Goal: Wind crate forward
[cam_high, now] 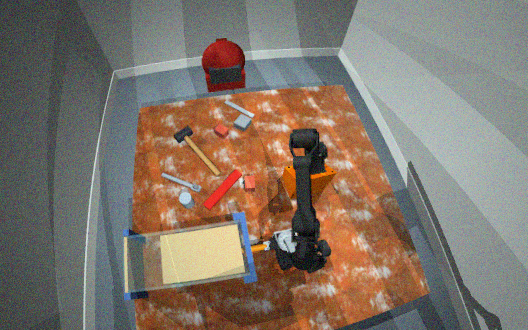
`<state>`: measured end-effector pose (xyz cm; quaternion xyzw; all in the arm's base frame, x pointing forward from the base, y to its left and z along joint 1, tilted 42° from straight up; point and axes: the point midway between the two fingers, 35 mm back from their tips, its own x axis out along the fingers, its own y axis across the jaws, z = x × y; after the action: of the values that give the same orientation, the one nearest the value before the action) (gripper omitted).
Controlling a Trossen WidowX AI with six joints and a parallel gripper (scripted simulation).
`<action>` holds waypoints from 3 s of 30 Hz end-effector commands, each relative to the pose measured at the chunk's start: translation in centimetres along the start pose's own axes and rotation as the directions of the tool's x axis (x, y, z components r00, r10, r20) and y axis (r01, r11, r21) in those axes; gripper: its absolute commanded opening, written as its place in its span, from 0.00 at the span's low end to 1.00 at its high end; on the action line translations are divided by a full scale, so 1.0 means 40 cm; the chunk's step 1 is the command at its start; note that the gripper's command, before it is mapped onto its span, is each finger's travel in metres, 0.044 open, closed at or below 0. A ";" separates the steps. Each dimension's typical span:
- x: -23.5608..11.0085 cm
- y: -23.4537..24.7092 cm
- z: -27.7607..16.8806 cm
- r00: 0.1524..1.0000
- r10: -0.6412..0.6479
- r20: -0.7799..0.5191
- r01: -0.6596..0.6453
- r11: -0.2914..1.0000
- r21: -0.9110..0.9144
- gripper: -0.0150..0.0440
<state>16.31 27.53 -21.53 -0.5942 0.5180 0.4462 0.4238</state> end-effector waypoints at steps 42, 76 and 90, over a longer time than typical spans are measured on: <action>-0.046 0.174 -0.105 0.999 0.049 -0.021 -0.049 0.998 -0.025 0.25; -0.098 0.210 -0.213 0.998 0.051 -0.025 -0.051 0.998 -0.026 0.25; -0.136 0.197 -0.294 0.998 0.050 -0.029 -0.051 0.998 -0.025 0.25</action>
<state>8.71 18.42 -14.64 -0.5836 0.5275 0.4684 0.4021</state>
